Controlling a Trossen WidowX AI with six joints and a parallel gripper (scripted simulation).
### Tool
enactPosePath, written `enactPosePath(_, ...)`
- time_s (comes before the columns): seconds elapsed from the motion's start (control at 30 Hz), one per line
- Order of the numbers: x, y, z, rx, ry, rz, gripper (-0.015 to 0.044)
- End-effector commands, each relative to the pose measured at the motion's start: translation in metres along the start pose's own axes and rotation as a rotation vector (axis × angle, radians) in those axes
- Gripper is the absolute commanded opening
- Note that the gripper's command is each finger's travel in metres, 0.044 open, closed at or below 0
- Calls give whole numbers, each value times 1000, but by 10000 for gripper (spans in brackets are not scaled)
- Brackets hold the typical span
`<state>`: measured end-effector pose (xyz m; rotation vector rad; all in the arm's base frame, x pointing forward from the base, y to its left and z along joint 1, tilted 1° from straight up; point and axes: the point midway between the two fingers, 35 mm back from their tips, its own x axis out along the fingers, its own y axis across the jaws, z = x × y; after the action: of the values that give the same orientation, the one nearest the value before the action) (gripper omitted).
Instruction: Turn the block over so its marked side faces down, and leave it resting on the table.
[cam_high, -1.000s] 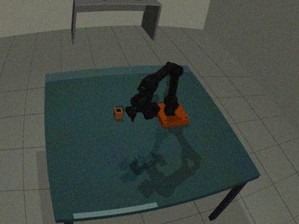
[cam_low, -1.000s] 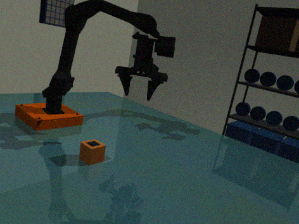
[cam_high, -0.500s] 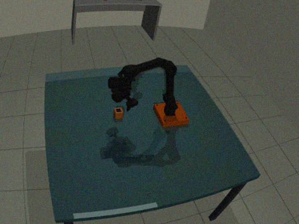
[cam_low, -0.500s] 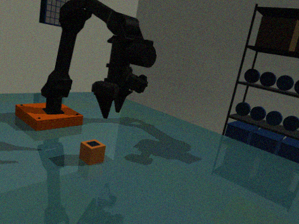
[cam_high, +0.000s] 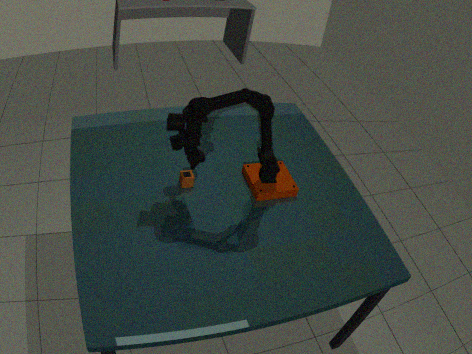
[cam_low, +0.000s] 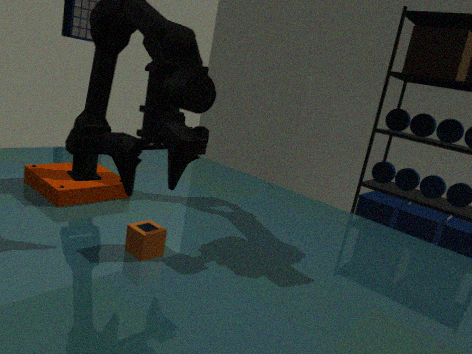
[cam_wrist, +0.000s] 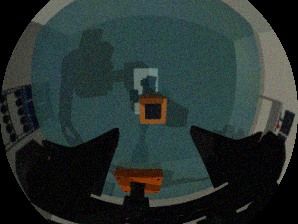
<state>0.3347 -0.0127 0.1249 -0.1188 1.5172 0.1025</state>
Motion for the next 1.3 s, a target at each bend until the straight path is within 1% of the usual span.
enactPosePath(0.0,17,-1,1,16,0,3,440)
enactPosePath(0.07,33,-1,0,16,0,3,440)
enactPosePath(0.23,36,-1,0,16,0,3,440)
enactPosePath(0.33,48,-1,1,16,0,3,440)
enactPosePath(0.53,52,-1,2,16,0,3,440)
enactPosePath(1.27,86,0,1,16,0,3,440)
